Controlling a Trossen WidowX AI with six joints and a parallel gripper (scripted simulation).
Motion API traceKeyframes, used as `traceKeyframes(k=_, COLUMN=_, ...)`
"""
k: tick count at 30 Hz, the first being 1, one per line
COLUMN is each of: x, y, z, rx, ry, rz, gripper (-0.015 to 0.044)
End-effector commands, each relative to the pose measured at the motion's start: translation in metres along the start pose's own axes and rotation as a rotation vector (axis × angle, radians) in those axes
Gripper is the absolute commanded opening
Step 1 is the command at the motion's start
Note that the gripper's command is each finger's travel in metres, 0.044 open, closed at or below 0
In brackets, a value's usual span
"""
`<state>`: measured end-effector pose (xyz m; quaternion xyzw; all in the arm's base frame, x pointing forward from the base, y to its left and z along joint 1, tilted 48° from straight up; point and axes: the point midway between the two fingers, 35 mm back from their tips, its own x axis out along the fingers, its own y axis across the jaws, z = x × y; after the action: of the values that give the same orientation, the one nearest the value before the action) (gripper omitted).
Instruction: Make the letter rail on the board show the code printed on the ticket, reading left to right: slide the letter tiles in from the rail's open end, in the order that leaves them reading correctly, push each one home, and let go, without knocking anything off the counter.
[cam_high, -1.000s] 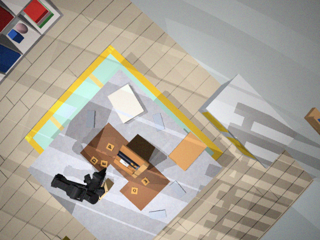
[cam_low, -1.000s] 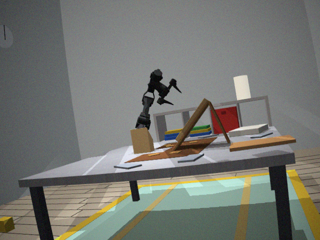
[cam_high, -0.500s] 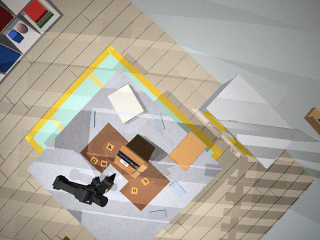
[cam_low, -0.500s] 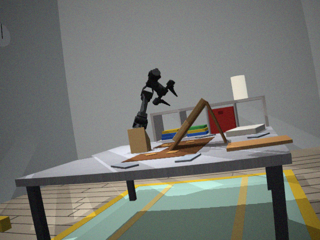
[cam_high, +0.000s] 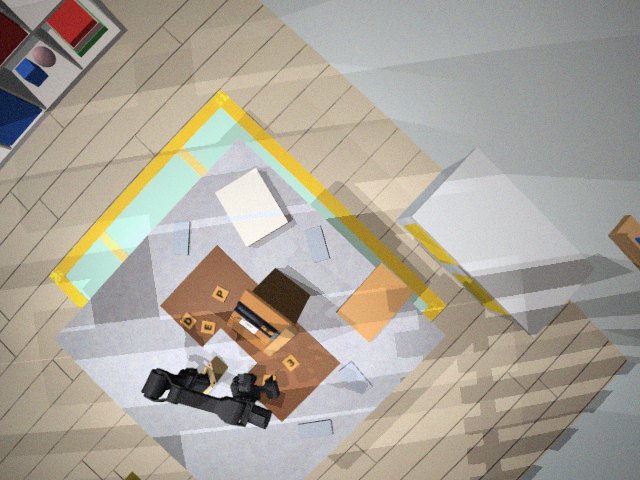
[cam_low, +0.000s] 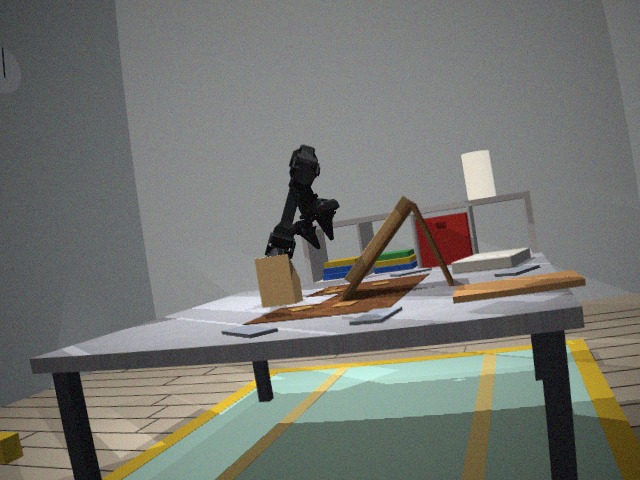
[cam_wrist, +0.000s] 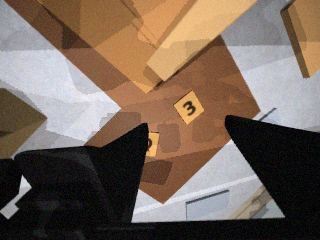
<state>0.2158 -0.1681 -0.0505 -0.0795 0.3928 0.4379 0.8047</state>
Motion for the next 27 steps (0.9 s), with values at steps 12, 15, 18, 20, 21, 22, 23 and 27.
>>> traceKeyframes(k=12, x=0.093, y=0.046, z=-0.105, rx=0.316, ry=0.158, rz=0.262, gripper=0.0340)
traceKeyframes(k=15, x=0.093, y=0.046, z=-0.105, rx=0.316, ry=0.158, rz=0.262, gripper=0.0340)
traceKeyframes(k=18, x=0.102, y=0.049, z=-0.106, rx=0.315, ry=0.158, rz=0.262, gripper=0.0340)
traceKeyframes(k=20, x=0.114, y=0.053, z=-0.107, rx=0.315, ry=0.158, rz=0.262, gripper=0.0340)
traceKeyframes(k=21, x=0.120, y=0.056, z=-0.108, rx=0.315, ry=0.157, rz=0.263, gripper=0.0340)
traceKeyframes(k=22, x=0.123, y=0.058, z=-0.108, rx=0.315, ry=0.157, rz=0.263, gripper=0.0340)
traceKeyframes(k=23, x=0.124, y=0.058, z=-0.108, rx=0.315, ry=0.157, rz=0.263, gripper=0.0340)
traceKeyframes(k=27, x=0.124, y=0.059, z=-0.108, rx=0.315, ry=0.157, rz=0.263, gripper=0.0340)
